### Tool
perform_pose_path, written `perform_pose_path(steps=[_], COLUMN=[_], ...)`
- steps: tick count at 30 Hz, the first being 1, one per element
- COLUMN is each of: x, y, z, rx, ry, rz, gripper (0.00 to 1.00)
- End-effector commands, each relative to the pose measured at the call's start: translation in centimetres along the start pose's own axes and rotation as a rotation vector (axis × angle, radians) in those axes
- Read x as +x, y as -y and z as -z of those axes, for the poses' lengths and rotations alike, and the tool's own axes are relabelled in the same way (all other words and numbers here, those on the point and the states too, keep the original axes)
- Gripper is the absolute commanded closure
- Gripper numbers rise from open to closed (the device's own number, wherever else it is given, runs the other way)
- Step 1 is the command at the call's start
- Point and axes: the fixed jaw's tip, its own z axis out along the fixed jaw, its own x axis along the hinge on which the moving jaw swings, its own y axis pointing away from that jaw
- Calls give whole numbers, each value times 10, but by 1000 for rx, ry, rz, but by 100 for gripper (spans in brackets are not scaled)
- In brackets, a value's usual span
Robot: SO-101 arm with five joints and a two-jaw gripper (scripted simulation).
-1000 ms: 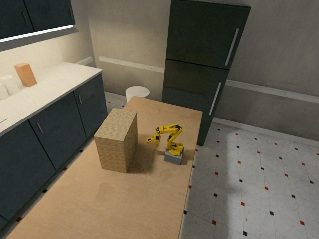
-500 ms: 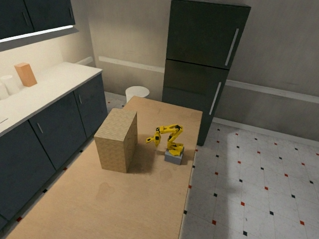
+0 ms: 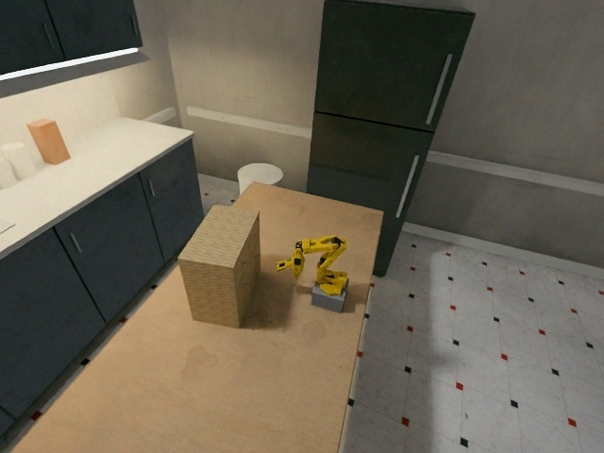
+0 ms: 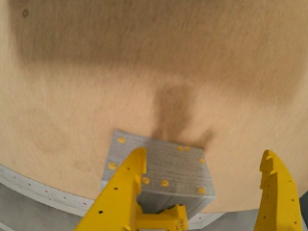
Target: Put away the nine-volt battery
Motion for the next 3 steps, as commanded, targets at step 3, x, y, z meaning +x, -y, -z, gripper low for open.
perform_pose_path(steps=[3], x=[0], y=[-2], z=[1], rx=[-1], ry=[-6], rz=[19], gripper=[60])
